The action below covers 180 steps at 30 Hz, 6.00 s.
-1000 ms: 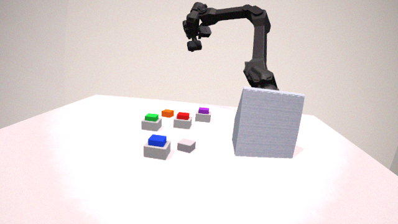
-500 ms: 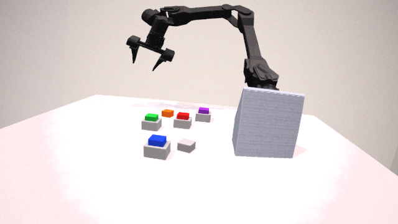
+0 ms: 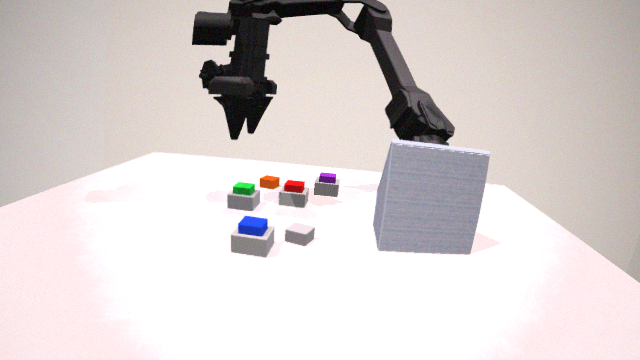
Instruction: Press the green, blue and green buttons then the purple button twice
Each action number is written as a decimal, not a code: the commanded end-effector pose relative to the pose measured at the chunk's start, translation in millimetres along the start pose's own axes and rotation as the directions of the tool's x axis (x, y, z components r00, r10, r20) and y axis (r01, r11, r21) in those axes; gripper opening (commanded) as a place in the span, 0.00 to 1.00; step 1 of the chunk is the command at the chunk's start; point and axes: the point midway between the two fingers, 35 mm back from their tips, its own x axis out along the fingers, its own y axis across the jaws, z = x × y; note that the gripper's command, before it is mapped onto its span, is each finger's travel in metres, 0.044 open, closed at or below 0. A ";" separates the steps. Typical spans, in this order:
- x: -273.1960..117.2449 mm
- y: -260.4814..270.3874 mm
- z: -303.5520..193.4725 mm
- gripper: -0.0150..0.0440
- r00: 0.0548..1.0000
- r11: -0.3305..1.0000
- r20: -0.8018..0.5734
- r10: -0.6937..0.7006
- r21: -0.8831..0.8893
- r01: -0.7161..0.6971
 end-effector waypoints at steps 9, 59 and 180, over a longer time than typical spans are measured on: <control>61.3 -2.8 -5.6 0.58 1.000 1.000 -0.018 -0.006 -0.030 0.005; 93.9 -3.3 -6.3 0.29 1.000 1.000 -0.018 -0.007 -0.030 0.007; -0.2 -1.9 -4.4 0.29 1.000 1.000 -0.019 -0.003 -0.031 0.003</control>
